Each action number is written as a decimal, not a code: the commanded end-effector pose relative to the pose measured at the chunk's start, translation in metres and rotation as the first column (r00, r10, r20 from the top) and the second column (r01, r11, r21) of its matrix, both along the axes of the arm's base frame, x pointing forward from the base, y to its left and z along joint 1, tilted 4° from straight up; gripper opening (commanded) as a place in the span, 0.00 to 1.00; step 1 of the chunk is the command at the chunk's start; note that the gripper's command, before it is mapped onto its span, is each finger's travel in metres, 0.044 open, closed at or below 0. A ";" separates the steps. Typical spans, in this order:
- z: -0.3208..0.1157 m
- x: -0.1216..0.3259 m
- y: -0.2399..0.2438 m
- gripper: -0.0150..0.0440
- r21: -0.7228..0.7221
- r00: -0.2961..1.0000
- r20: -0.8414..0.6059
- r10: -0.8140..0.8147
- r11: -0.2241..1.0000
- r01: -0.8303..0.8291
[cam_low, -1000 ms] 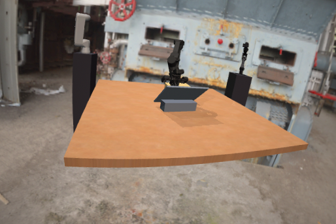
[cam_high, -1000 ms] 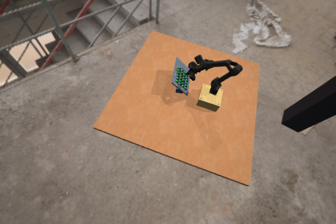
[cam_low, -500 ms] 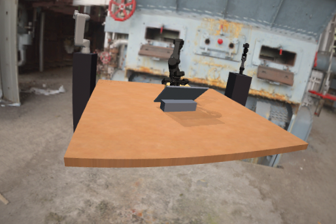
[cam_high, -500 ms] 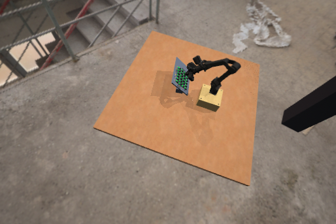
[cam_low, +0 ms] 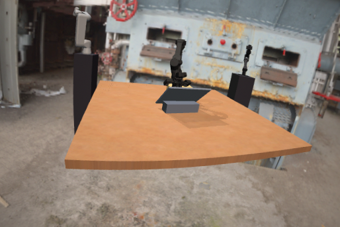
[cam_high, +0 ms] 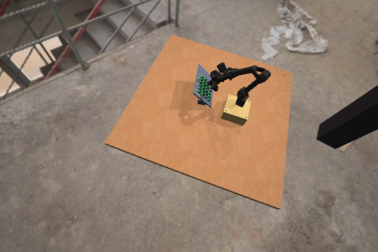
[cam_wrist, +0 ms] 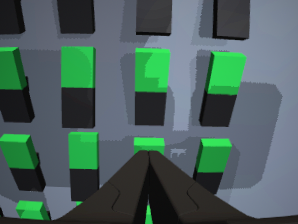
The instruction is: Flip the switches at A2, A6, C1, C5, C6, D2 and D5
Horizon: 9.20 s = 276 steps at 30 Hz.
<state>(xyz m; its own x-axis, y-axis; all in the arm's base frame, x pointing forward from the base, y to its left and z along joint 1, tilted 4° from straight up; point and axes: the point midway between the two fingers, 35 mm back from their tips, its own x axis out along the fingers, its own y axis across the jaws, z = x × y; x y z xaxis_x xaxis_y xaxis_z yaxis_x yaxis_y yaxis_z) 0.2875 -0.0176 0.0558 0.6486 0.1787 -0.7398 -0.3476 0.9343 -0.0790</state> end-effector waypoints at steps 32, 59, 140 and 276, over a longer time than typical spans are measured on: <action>-0.003 0.003 0.000 0.25 0.000 1.000 0.000 -0.004 1.000 0.004; 0.043 -0.034 -0.026 0.25 0.006 1.000 0.021 -0.002 1.000 0.002; -0.001 0.014 -0.029 0.25 -0.002 1.000 0.000 -0.004 1.000 0.004; -0.038 -0.056 0.078 0.25 0.007 1.000 -0.003 0.001 1.000 -0.001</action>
<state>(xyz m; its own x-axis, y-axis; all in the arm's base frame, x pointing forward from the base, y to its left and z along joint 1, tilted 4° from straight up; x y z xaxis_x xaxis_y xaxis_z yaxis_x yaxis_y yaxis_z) 0.2322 0.0601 0.0170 0.6458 0.1839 -0.7410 -0.3482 0.9347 -0.0714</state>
